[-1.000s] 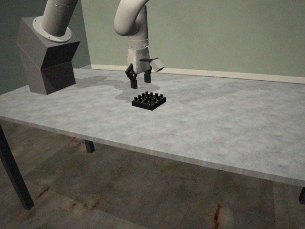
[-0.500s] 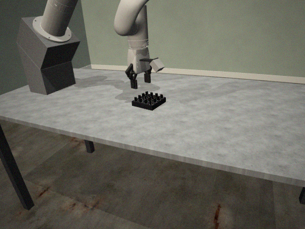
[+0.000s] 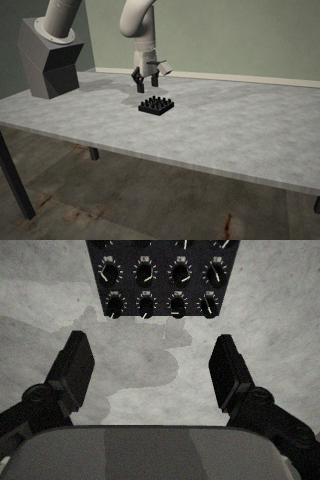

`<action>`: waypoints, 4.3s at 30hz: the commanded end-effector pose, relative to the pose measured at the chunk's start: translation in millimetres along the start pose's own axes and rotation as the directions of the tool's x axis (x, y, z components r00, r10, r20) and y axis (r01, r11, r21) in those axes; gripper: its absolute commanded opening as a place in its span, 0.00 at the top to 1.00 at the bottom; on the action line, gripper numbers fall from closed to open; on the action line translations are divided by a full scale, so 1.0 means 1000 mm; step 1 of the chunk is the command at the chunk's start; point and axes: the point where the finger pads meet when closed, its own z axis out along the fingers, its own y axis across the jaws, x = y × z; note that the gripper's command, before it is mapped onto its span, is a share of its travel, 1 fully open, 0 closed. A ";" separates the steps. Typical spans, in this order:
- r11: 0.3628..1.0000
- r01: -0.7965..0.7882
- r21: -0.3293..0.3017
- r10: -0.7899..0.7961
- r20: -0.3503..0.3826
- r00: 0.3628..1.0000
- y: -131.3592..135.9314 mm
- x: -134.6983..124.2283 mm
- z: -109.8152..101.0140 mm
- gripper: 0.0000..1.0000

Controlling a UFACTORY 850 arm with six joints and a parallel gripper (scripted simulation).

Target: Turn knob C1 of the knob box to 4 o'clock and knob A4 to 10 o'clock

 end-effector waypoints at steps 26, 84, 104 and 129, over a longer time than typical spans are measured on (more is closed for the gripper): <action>1.000 0.029 0.005 -0.029 0.001 1.000 -0.031 0.000 -0.020 0.81; 0.999 0.032 0.000 -0.032 -0.001 0.999 -0.032 0.001 0.008 0.81; 0.999 0.032 0.000 -0.032 -0.001 0.999 -0.033 0.002 0.023 0.81; 0.999 0.032 0.000 -0.032 -0.001 0.999 -0.033 0.002 0.024 0.81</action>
